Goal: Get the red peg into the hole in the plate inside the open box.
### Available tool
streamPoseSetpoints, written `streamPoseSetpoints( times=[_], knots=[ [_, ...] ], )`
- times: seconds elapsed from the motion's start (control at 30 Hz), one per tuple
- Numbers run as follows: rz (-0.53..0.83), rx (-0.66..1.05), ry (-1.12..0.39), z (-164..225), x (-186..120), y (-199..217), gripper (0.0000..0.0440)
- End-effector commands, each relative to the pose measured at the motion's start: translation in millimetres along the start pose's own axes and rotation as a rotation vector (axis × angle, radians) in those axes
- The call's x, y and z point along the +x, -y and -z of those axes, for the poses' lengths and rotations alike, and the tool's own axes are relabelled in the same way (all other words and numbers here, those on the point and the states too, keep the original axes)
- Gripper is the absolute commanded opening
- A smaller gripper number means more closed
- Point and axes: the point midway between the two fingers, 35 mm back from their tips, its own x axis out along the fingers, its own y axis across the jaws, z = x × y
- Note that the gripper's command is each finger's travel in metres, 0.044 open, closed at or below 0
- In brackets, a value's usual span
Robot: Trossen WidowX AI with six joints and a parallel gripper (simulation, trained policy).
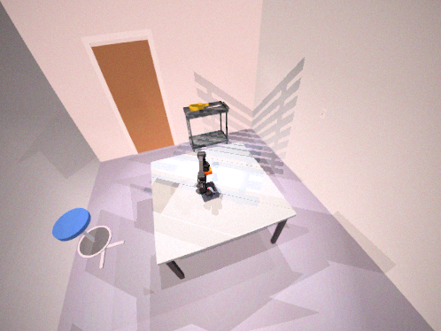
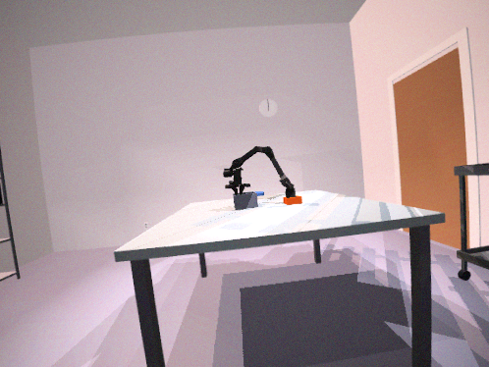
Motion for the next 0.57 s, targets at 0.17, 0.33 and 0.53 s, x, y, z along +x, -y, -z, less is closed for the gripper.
streamPoseSetpoints(
  times=[0.17, 0.33, 0.53],
  knots=[
    [0.022, 0.005, -0.014, -17.6, 2.1, 8.4, 0.0106],
    [0.039, 0.009, -0.011, -28.2, 1.3, 15.9, 0.0106],
    [0.06, 0.014, -0.004, -40.5, 0.0, 25.7, 0.0106]
  ],
)
